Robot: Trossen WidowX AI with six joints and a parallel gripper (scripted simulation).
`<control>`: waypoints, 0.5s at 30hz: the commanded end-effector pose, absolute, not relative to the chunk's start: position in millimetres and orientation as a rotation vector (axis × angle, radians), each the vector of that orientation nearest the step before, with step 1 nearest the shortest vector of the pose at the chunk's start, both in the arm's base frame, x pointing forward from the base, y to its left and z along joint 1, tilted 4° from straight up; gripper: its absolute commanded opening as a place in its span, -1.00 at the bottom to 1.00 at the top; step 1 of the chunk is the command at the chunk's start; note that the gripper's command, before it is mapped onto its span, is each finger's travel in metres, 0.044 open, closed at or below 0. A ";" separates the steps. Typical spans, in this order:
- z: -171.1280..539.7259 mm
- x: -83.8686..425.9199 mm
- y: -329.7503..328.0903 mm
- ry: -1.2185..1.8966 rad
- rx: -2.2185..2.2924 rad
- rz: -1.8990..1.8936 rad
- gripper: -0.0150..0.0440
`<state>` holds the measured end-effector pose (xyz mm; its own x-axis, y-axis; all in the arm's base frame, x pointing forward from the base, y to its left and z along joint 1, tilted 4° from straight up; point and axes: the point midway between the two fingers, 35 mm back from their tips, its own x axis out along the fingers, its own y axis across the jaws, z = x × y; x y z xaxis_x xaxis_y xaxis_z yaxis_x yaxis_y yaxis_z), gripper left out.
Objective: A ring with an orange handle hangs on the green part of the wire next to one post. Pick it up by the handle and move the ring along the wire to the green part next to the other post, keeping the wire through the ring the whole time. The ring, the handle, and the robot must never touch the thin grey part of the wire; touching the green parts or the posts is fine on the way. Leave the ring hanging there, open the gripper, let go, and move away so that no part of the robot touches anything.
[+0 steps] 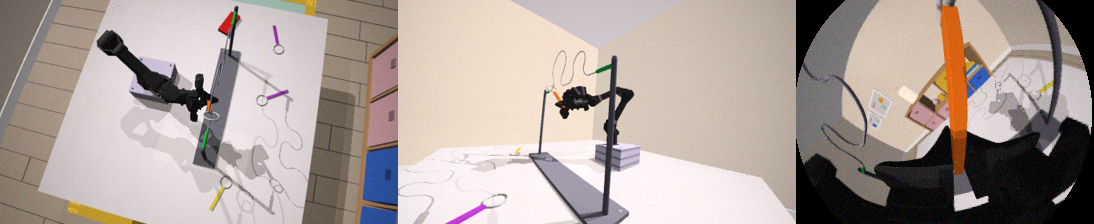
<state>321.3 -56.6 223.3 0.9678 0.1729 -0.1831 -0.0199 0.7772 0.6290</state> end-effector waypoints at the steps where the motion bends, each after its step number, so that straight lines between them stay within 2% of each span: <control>1: 234.7 314.5 -48.2 0.278 0.744 0.135 -1.00; 15: 284.2 287.6 -23.5 0.467 1.076 0.302 -1.00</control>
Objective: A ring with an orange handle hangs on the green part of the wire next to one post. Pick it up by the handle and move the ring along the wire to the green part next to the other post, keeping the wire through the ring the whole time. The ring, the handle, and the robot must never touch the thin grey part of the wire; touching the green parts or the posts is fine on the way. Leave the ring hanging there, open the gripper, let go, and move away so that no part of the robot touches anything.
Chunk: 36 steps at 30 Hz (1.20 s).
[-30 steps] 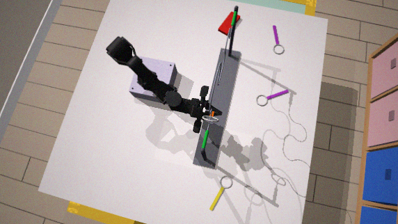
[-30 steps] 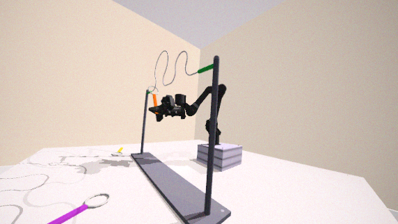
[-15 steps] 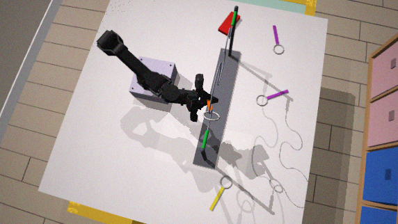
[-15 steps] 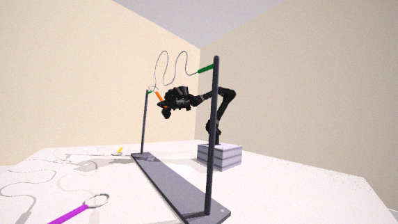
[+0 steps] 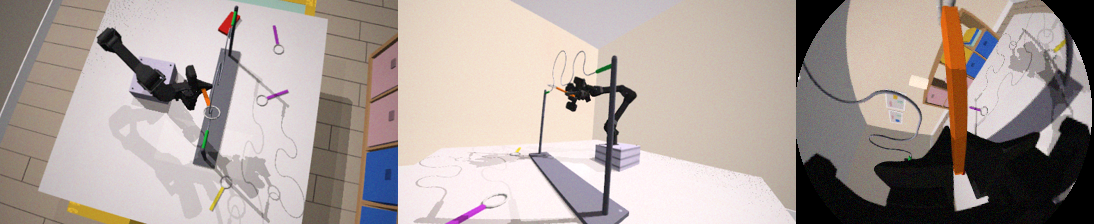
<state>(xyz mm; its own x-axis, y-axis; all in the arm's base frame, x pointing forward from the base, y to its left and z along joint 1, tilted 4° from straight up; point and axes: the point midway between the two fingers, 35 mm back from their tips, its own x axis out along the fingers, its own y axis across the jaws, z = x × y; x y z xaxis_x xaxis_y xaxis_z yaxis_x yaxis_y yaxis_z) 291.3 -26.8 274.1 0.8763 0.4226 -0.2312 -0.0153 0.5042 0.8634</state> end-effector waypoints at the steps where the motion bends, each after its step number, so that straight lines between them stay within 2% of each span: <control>1: 287.9 287.0 -22.0 0.469 1.101 0.310 -1.00; 36: 403.3 285.2 -17.5 0.392 1.852 0.501 -1.00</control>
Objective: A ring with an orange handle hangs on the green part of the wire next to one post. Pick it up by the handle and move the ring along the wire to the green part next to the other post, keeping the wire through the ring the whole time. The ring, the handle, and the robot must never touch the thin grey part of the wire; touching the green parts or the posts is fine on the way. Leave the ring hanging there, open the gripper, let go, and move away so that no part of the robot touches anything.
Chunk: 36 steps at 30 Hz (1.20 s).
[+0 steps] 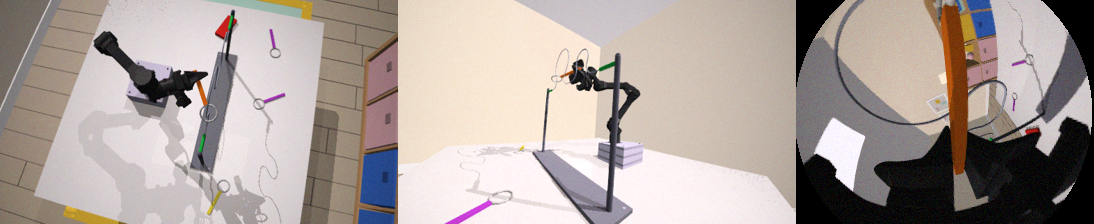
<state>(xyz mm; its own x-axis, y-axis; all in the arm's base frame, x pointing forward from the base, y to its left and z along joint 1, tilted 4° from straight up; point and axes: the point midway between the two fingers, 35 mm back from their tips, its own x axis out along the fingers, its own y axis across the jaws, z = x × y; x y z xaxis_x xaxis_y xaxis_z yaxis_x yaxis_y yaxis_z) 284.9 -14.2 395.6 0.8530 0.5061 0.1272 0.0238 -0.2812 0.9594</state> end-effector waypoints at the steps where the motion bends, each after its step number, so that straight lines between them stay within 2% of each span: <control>1: 405.9 285.2 -18.5 0.389 1.868 0.505 -1.00; 15: 432.4 285.3 -32.5 0.374 1.998 0.538 -1.00; 36: 435.3 285.3 -34.7 0.409 1.850 0.494 -1.00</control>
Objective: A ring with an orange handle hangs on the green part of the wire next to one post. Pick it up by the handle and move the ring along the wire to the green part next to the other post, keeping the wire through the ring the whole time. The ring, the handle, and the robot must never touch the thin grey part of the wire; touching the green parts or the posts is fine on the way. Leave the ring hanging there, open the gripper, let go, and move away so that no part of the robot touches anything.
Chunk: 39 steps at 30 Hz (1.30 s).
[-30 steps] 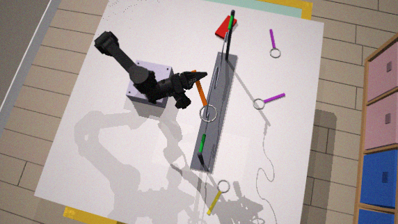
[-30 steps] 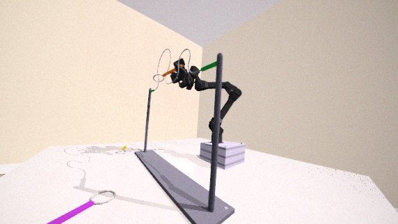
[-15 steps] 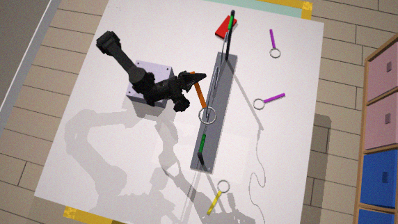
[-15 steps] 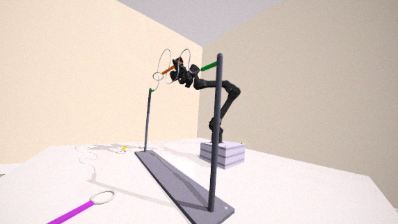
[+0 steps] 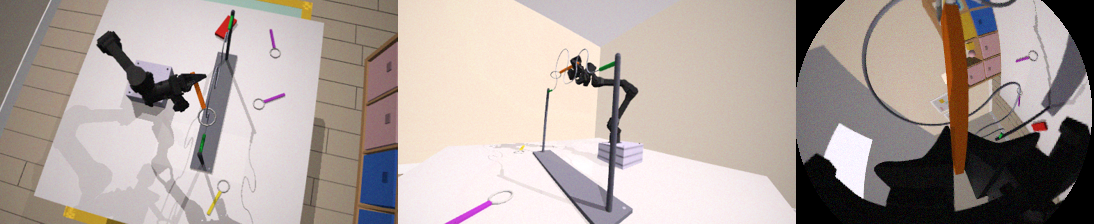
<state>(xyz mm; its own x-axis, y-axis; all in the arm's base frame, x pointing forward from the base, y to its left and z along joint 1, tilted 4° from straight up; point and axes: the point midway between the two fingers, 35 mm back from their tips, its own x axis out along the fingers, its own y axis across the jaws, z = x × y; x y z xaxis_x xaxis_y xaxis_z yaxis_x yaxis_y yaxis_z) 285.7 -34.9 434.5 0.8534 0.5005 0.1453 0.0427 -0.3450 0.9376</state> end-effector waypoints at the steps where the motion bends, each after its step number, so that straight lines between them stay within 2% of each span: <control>1: 435.0 285.3 -34.6 0.411 1.838 0.491 -1.00; 39: 420.8 285.2 -32.8 0.490 1.371 0.347 -1.00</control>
